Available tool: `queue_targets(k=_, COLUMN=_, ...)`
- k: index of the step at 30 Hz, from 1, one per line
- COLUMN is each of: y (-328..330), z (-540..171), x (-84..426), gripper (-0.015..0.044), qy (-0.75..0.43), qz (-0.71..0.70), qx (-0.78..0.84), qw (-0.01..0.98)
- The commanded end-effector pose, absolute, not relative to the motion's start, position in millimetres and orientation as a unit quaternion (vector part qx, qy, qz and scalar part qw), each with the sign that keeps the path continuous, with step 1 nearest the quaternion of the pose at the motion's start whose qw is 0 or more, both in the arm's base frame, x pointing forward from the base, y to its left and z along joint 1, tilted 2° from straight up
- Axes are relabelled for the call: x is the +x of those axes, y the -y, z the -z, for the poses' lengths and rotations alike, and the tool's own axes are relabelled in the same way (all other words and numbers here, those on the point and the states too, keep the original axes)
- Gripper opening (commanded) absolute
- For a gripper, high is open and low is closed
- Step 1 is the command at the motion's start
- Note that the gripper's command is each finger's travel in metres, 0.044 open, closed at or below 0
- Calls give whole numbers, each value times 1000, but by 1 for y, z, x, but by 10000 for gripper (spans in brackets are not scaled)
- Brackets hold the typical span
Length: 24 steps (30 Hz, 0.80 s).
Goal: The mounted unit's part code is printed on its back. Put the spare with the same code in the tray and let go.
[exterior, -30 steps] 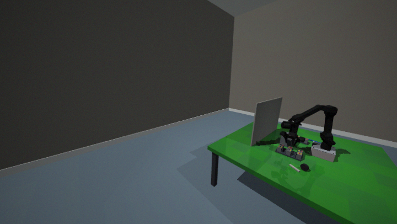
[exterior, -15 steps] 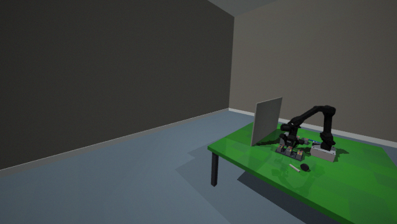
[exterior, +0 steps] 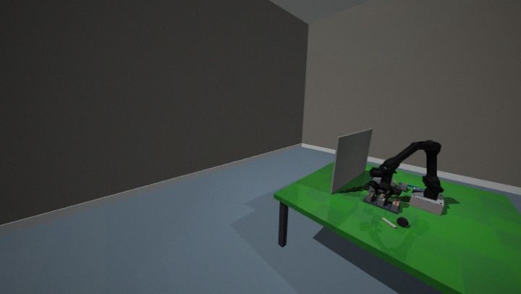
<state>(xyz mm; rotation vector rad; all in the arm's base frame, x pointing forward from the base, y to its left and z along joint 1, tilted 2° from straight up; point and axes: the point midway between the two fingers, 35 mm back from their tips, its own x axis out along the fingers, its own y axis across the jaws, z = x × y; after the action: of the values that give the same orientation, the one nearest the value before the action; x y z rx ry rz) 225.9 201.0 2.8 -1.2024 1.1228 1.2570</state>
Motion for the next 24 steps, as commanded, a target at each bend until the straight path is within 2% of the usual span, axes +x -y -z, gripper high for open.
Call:
queue_targets(k=1, y=-198, z=8, x=222, gripper=300, qy=-474, qz=-523, qx=-498, qw=504)
queue_targets(k=24, y=-198, z=14, x=221, gripper=300, qy=-474, qz=-523, qx=-498, qw=504)
